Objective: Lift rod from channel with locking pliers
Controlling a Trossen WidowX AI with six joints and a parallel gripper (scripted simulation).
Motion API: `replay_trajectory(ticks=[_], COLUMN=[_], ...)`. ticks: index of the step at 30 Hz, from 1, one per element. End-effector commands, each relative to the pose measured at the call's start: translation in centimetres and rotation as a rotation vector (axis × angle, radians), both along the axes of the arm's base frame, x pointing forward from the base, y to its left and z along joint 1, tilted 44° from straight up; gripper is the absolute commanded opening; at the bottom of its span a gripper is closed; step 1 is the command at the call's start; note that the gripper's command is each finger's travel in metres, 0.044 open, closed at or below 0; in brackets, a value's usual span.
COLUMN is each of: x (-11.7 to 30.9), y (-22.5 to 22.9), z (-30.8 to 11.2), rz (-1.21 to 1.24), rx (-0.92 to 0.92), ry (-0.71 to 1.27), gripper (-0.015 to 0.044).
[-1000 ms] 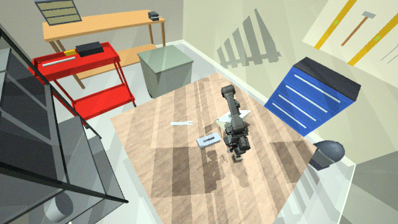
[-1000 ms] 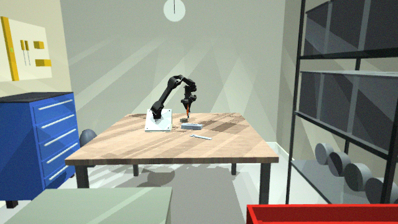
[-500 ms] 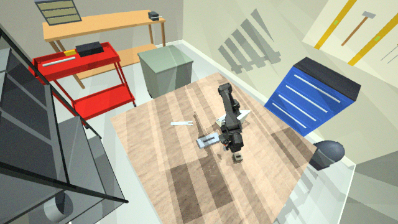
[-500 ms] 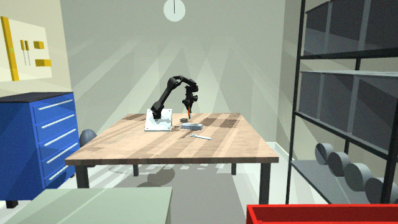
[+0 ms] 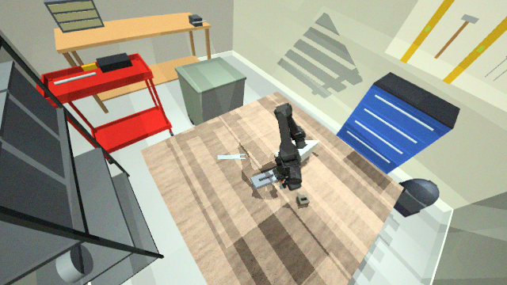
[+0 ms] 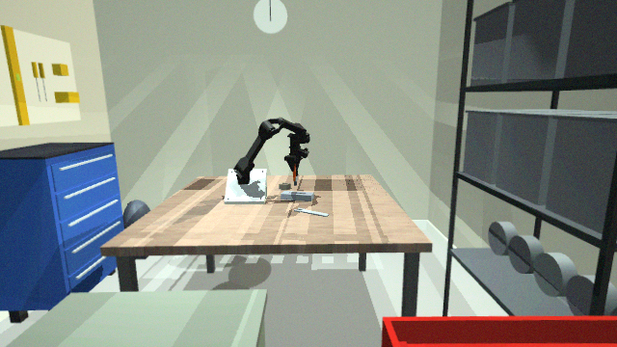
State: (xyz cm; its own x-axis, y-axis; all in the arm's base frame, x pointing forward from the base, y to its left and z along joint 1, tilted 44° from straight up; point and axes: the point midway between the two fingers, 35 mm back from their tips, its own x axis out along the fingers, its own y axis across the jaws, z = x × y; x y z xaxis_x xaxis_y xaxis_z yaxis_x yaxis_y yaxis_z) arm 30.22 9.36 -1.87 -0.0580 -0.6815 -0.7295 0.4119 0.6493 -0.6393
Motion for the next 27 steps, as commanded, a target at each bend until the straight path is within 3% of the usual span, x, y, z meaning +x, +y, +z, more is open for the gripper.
replay_trajectory(ticks=[1,27], x=[0.2,0.8], y=[-0.5,-4.8], z=[0.8,4.2], rz=[0.016,0.047], rx=[0.001,-0.012], ry=[0.001,0.032], gripper=[0.0316,0.0316])
